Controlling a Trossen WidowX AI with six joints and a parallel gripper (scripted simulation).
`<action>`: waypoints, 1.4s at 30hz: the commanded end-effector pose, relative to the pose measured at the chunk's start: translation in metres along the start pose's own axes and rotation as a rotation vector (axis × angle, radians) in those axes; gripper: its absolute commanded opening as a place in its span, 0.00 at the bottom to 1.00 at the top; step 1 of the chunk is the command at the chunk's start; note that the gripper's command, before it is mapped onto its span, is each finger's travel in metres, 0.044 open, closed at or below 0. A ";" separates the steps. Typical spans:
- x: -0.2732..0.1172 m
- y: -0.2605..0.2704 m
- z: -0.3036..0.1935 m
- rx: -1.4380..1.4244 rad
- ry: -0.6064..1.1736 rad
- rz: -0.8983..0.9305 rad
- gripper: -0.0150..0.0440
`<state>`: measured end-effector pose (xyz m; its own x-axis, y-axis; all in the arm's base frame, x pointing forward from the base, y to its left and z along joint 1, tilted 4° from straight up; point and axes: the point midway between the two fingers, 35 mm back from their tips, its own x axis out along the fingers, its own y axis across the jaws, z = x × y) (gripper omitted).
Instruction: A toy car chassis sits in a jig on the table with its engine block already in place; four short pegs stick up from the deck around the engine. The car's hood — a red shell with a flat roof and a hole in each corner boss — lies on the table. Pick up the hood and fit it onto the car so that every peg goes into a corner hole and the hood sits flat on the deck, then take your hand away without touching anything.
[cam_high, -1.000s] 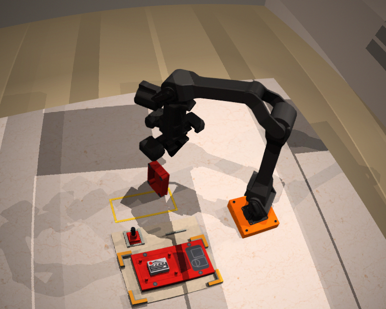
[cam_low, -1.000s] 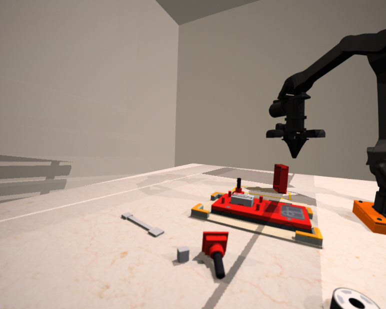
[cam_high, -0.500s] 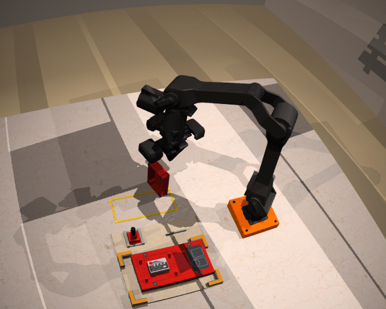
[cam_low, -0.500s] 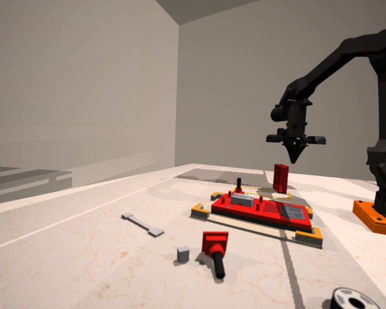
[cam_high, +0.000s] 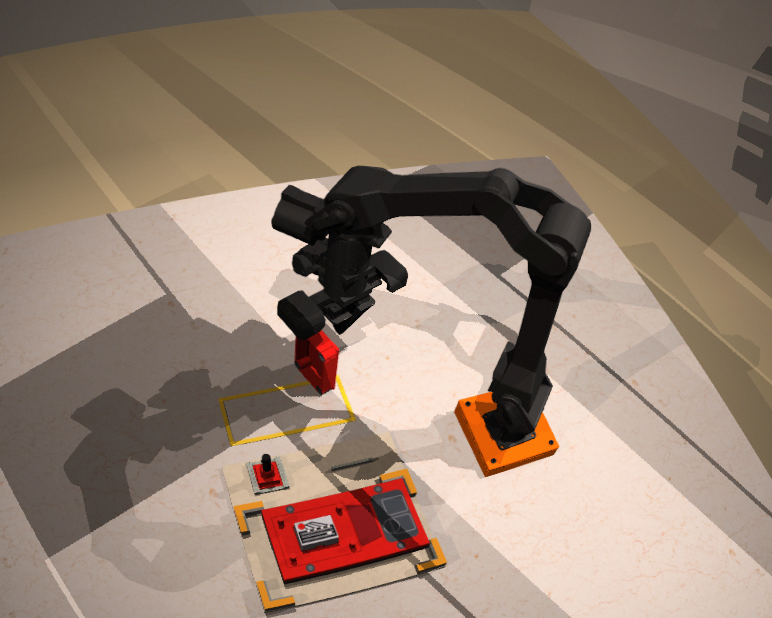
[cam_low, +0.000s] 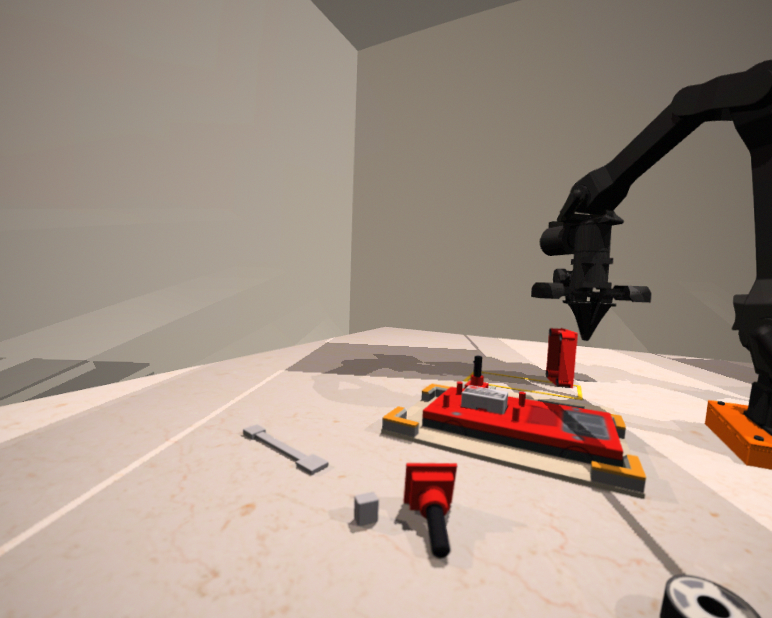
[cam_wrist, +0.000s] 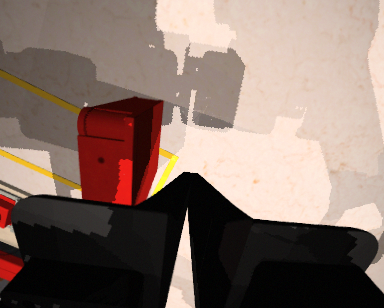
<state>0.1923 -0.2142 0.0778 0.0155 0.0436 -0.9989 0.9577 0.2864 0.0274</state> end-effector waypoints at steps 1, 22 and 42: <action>0.001 0.003 0.000 0.005 0.004 0.003 0.25; 0.000 0.022 0.002 0.005 0.003 0.004 0.25; 0.000 0.040 0.002 0.005 0.003 0.005 0.25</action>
<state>0.2269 -0.2053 0.0787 0.0176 0.0446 -0.9988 0.9578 0.2860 0.0297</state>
